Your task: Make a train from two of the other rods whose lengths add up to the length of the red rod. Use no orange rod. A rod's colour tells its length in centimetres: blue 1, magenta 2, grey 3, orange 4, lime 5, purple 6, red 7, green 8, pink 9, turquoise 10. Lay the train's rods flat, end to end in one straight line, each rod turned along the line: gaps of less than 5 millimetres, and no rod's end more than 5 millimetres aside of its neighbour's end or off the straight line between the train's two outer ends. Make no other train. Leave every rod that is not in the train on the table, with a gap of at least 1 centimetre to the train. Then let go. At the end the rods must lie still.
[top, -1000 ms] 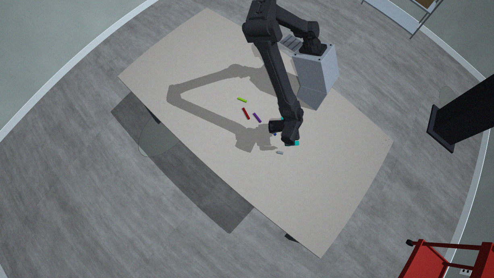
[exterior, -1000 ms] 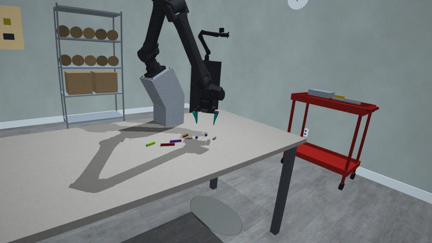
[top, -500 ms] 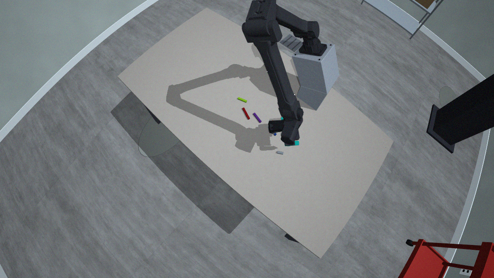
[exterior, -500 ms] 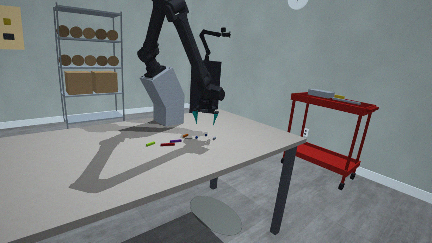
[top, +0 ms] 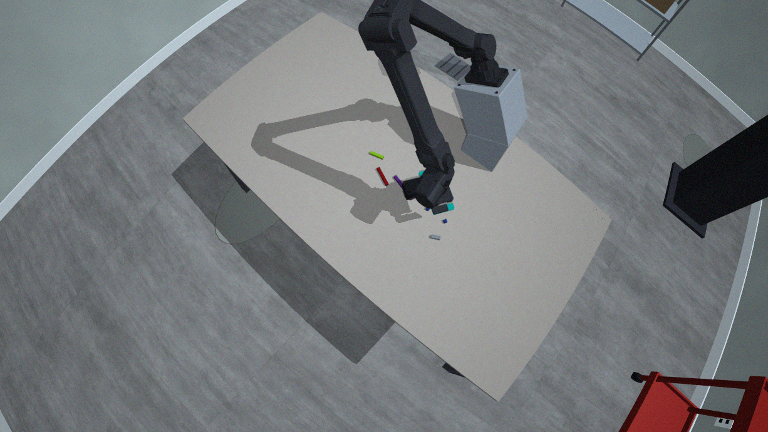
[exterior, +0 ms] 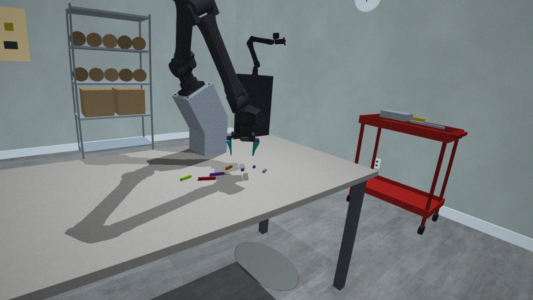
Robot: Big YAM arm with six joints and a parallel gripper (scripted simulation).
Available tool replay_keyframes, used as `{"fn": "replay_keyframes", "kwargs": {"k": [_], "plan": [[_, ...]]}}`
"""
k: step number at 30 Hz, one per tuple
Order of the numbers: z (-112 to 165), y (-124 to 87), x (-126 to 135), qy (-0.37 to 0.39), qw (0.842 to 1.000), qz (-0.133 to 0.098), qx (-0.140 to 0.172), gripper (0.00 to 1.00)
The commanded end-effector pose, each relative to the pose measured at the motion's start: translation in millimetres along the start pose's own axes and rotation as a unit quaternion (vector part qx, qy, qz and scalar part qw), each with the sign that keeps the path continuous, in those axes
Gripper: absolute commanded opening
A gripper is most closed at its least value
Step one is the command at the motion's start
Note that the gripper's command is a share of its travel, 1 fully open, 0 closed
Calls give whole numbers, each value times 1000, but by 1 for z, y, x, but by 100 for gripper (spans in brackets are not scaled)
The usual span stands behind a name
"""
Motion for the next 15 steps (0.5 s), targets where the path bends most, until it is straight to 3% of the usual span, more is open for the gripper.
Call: {"fn": "replay_keyframes", "kwargs": {"k": [1,9,14,15], "plan": [[-15,-6,-21,-69,997,-13,-13,100],[-22,-6,-54,-149,989,-10,-15,100],[-19,-11,-45,-163,986,-13,-22,100],[-23,-6,-65,-174,985,-8,-15,100]]}}
Point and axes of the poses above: the point where the finger pads meet when closed, its own y axis out along the fingers, its own x axis across the jaws, z = x × y, the point moved 6 cm from there along -y, back along the fingers, and after that the axes turned 4 degrees about -y, right-handed, at the moved point
